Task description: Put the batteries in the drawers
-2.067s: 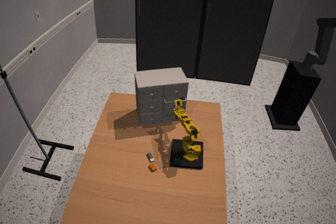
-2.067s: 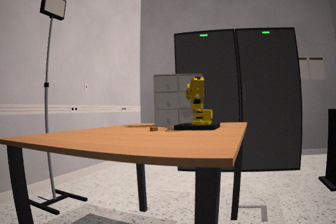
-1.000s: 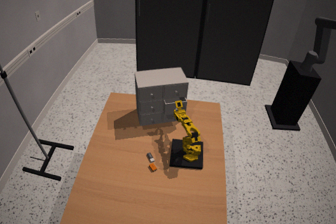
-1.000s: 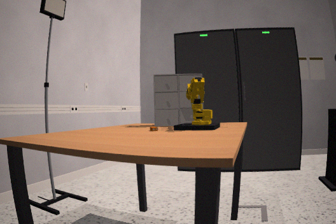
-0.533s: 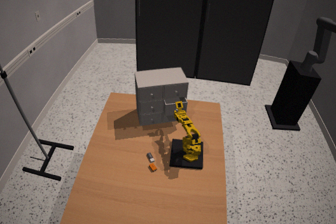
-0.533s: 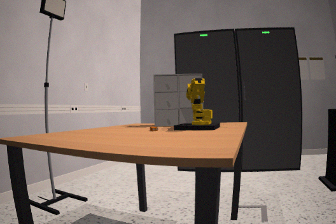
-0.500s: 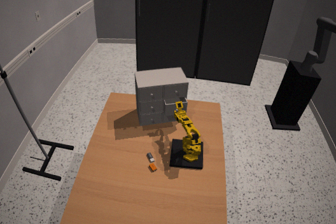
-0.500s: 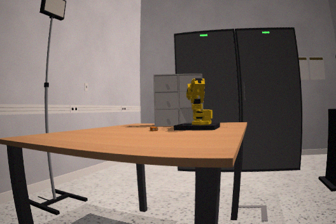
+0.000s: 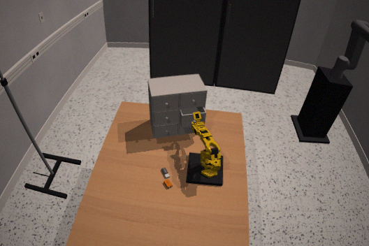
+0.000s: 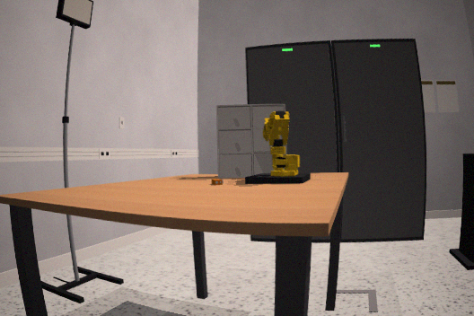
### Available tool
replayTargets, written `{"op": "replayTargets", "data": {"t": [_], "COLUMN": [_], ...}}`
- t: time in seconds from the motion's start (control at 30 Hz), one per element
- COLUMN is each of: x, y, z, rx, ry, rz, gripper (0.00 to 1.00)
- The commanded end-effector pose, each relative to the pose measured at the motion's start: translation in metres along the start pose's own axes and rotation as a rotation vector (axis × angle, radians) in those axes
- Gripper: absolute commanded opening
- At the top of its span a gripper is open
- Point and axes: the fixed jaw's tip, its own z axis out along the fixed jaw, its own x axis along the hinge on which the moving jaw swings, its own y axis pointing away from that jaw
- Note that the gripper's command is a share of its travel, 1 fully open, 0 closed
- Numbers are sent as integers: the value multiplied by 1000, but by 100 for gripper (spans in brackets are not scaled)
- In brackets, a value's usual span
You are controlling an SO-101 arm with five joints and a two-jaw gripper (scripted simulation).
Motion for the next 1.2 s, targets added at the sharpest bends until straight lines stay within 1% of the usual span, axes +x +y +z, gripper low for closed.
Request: {"op": "replayTargets", "data": {"t": [0.0, 0.13, 0.63, 1.17], "x": [0, 0, 3, 4], "y": [2, 2, 3, 3], "z": [-2, -2, -11, -12], "rx": [-8, -8, -11, -11], "ry": [-6, -6, -6, -6], "rz": [-7, -7, -7, -7], "gripper": [0, 0, 0, 0]}}
